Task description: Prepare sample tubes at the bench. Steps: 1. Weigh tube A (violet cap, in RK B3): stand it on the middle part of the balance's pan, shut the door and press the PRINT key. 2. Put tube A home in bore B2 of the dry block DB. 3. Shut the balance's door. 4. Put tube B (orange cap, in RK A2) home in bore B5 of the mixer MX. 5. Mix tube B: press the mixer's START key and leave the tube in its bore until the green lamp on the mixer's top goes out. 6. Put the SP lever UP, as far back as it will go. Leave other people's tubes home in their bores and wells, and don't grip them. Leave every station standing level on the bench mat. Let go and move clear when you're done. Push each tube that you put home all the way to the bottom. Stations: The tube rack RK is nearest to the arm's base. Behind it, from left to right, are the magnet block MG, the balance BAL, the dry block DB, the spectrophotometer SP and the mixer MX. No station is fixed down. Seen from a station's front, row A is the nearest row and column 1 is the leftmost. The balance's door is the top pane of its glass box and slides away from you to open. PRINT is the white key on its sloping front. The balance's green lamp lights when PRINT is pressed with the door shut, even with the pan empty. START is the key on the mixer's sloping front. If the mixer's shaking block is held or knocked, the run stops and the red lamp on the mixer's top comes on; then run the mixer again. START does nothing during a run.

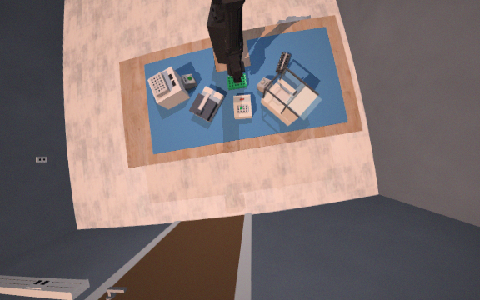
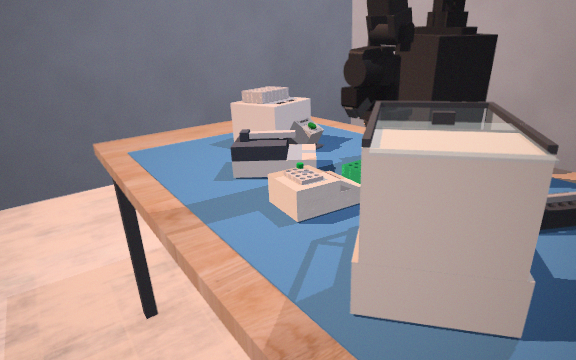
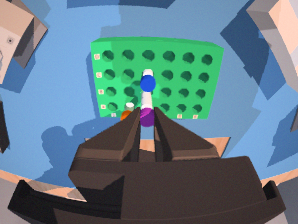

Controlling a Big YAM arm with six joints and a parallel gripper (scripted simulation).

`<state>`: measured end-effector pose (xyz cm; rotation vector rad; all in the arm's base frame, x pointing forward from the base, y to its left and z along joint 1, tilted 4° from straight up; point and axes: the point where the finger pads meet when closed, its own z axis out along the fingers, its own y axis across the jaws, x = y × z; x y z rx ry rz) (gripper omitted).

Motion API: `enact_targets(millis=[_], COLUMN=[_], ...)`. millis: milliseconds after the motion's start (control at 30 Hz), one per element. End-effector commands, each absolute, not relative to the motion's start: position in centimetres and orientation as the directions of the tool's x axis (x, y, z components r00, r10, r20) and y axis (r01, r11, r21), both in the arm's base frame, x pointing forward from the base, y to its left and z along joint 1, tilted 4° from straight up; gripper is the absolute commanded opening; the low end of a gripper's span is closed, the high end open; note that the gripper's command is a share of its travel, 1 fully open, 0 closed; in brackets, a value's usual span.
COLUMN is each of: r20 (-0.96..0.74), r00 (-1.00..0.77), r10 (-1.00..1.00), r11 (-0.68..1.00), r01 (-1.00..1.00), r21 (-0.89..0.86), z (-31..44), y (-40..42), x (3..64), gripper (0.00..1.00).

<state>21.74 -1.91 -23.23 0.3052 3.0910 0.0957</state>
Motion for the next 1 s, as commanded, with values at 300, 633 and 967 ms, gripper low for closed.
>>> enact_targets(millis=[300,633,967], r20=[0.005,0.004,0.003], r00=[-0.981,-0.981,-0.981], r10=[0.195,0.195,0.195], r11=[0.979,0.979,0.979], r01=[0.195,0.195,0.195], r21=[0.063,0.063,0.063], z=[-22.99,-22.98,-22.98], y=[-1.45,-1.44,-1.44], x=[20.26,20.33,20.38], gripper=[0.09,0.09,0.09])
